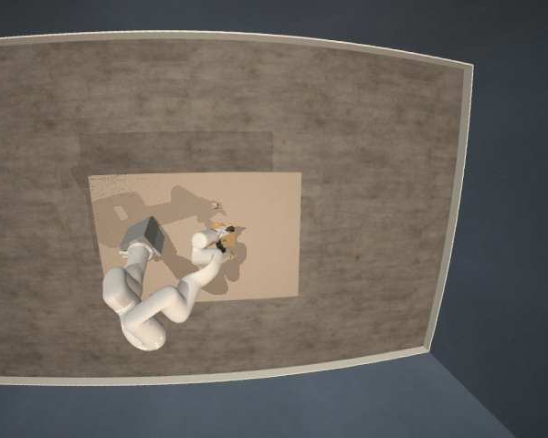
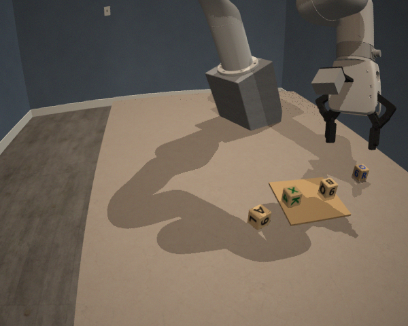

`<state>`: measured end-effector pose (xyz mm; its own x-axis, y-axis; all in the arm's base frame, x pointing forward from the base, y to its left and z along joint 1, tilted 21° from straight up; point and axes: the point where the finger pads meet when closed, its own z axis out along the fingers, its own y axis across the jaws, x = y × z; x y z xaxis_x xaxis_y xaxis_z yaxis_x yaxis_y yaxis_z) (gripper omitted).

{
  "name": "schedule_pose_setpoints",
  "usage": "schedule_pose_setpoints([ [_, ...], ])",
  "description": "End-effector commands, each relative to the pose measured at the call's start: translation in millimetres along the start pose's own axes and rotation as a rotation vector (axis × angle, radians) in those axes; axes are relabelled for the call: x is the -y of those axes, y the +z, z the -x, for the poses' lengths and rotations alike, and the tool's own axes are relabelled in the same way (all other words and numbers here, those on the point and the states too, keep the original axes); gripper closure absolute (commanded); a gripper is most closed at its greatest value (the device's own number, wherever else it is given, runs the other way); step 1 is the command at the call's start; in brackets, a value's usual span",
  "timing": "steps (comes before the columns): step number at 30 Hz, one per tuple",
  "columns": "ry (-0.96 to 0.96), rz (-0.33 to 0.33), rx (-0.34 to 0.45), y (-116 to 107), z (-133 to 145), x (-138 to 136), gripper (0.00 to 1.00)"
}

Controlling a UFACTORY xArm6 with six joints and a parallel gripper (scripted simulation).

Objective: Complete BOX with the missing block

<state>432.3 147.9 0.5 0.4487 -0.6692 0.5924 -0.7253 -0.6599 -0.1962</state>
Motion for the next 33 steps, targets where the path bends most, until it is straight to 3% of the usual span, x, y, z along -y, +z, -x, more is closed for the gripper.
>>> schedule_pose_setpoints([
  [1, 0.097, 0.065, 0.043, -8.3, 26.0, 4.2, 0.00],
  [12, 0.278, 0.180, 0.129, -27.7, 81.9, 5.3, 0.00],
  [15, 0.278, 0.180, 0.129, -27.7, 81.9, 5.3, 0.00],
  [23, 0.414, 0.278, 0.194, -46.3, 128.0, 3.7, 0.00],
  [33, 0.439, 0.298, 0.206, -50.1, 136.8, 3.1, 0.00],
])
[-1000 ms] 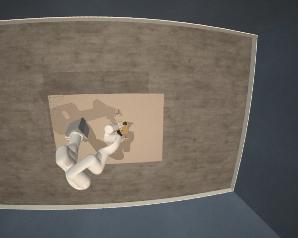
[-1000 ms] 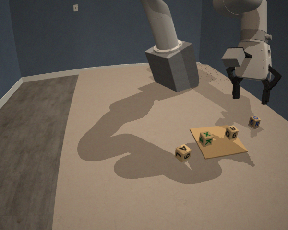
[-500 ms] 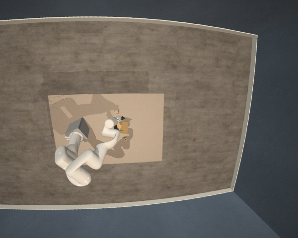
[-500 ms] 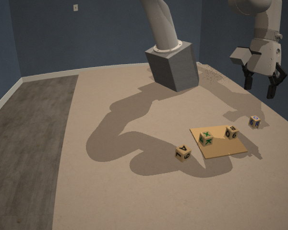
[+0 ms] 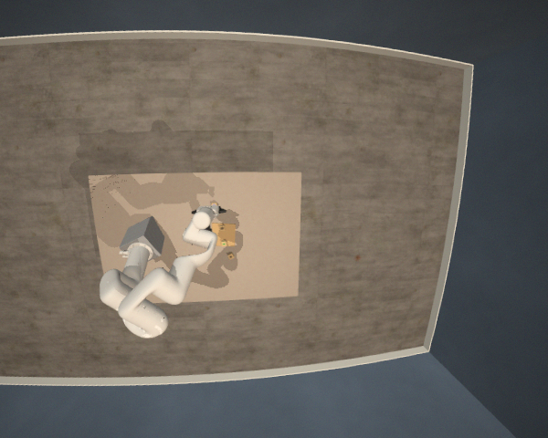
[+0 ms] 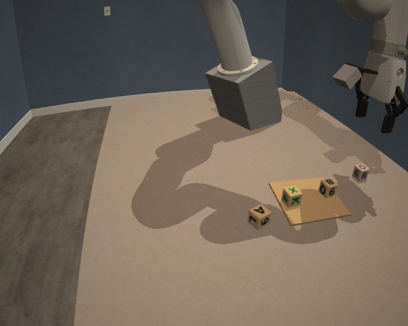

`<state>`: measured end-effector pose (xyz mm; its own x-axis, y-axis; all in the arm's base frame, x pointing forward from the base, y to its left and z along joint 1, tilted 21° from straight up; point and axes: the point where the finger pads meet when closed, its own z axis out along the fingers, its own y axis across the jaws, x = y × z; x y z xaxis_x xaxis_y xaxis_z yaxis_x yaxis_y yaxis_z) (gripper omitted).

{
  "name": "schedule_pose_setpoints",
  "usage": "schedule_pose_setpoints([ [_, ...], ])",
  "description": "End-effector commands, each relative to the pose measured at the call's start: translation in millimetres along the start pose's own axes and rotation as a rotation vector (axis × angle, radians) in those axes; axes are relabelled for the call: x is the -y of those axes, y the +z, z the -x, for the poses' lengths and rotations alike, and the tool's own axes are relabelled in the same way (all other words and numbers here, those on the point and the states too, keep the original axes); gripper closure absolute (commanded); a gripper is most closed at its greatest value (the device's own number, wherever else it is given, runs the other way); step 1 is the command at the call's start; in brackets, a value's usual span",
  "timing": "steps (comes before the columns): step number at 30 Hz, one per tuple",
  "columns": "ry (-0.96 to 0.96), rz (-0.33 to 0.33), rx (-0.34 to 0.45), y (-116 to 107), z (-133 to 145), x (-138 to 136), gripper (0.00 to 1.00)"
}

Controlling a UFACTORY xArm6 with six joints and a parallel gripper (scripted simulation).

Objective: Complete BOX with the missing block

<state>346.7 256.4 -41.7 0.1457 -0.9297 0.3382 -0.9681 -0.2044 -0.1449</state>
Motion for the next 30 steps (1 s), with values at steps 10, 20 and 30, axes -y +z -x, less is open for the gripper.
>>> schedule_pose_setpoints([
  [10, 0.003, 0.003, 0.003, -1.4, 1.7, 0.8, 0.00],
  [20, -0.186, 0.002, 0.002, 4.2, 1.7, 1.3, 0.00],
  [30, -0.436, 0.001, 0.002, 11.7, 1.8, 1.7, 0.00],
])
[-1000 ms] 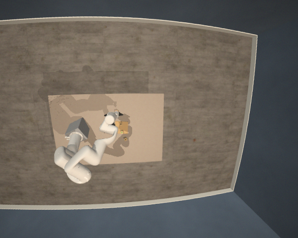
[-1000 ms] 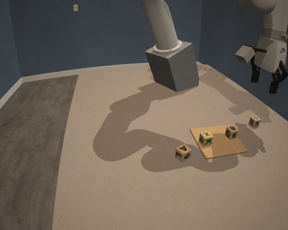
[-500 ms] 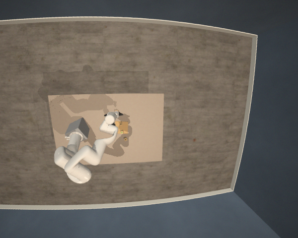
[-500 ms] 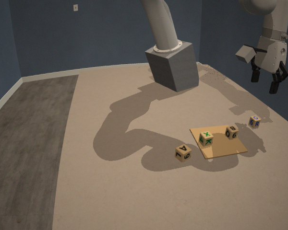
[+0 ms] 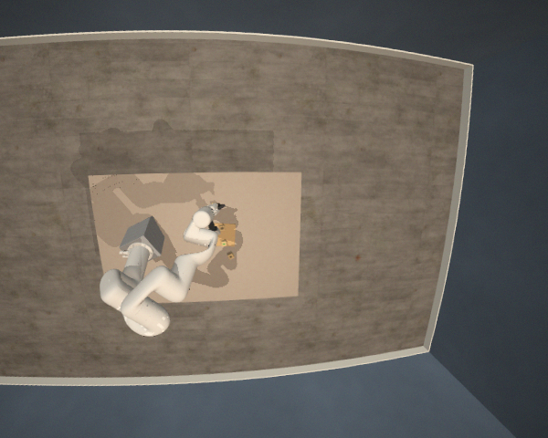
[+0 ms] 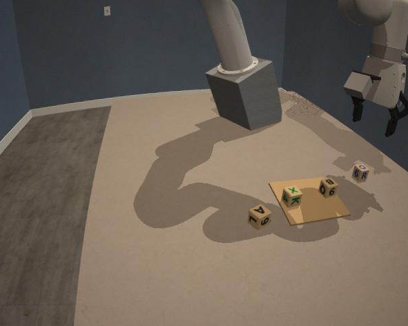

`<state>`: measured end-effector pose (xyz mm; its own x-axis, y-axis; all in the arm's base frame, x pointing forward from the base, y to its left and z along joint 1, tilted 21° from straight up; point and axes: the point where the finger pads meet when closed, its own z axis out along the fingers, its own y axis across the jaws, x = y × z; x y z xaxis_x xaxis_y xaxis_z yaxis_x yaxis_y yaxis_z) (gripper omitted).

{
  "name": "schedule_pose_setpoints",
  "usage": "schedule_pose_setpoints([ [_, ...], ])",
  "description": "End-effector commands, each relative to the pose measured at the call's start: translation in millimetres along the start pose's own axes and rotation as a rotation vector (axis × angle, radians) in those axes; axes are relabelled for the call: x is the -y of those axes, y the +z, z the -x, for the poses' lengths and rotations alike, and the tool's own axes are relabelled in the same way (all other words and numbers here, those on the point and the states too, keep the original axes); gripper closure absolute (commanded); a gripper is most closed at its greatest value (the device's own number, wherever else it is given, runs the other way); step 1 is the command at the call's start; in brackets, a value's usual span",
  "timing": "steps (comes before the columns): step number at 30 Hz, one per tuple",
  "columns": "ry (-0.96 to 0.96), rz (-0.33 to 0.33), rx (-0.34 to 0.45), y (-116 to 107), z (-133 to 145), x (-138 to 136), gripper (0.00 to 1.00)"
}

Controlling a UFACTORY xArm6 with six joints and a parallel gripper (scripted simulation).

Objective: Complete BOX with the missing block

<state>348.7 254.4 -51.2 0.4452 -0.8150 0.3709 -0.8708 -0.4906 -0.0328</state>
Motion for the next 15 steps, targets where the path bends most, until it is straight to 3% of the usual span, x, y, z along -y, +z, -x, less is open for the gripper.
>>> schedule_pose_setpoints([
  [1, -0.138, 0.004, 0.007, 2.7, 0.3, 1.8, 0.00],
  [15, -0.486, 0.002, 0.007, 13.1, 0.4, 1.9, 0.00],
])
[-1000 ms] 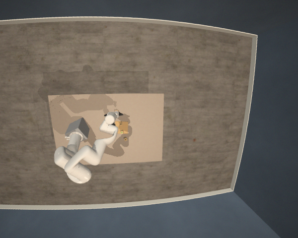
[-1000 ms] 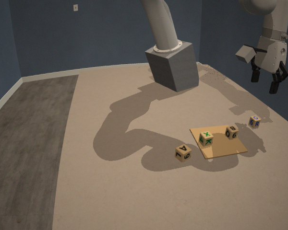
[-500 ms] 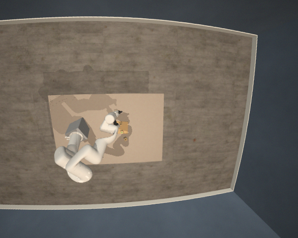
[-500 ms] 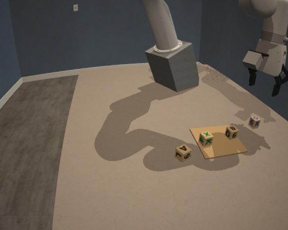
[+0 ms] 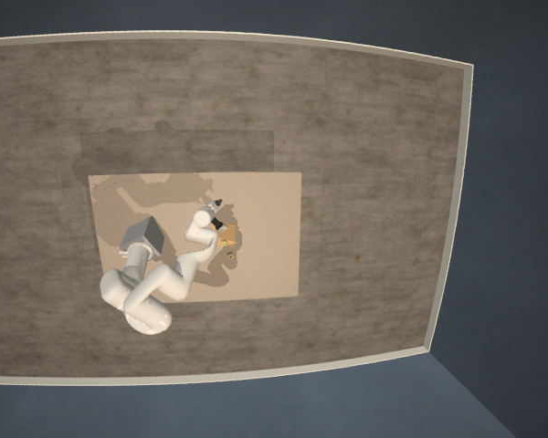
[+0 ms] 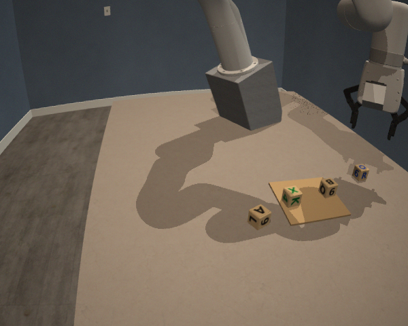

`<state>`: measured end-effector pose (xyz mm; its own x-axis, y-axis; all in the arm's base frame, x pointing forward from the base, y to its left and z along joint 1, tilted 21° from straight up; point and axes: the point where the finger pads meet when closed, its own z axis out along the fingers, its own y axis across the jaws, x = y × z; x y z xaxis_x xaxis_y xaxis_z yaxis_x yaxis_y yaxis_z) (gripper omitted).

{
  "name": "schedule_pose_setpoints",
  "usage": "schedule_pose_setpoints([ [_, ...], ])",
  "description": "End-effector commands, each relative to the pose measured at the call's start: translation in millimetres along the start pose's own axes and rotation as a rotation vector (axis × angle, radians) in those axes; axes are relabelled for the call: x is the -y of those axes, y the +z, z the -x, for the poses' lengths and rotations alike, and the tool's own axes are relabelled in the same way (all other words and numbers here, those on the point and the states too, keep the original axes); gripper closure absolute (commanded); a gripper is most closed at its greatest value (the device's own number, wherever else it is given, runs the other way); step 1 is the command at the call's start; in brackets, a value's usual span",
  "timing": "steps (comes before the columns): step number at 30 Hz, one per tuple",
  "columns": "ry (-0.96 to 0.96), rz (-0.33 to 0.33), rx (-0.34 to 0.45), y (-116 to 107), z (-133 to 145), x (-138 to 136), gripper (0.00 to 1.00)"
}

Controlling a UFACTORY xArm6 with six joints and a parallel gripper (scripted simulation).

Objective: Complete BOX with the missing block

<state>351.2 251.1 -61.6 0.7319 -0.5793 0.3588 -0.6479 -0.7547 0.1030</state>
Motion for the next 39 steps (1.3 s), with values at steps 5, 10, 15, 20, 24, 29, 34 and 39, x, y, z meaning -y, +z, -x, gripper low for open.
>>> schedule_pose_setpoints([
  [5, -0.189, 0.002, 0.009, 4.3, -0.2, 1.6, 0.00],
  [10, -0.356, 0.001, 0.009, 9.3, 0.0, 1.5, 0.00],
  [15, -0.485, 0.001, 0.010, 13.2, 0.2, 1.4, 0.00],
  [20, -0.615, 0.000, 0.010, 17.1, 0.5, 1.2, 0.00],
  [24, -0.709, -0.001, 0.011, 20.0, 0.7, 1.0, 0.00],
  [29, -0.827, -0.002, 0.012, 23.5, 1.0, 0.8, 0.00],
  [34, -0.870, -0.002, 0.012, 24.8, 1.2, 0.7, 0.00],
  [39, -0.870, -0.002, 0.012, 24.8, 1.2, 0.7, 0.31],
])
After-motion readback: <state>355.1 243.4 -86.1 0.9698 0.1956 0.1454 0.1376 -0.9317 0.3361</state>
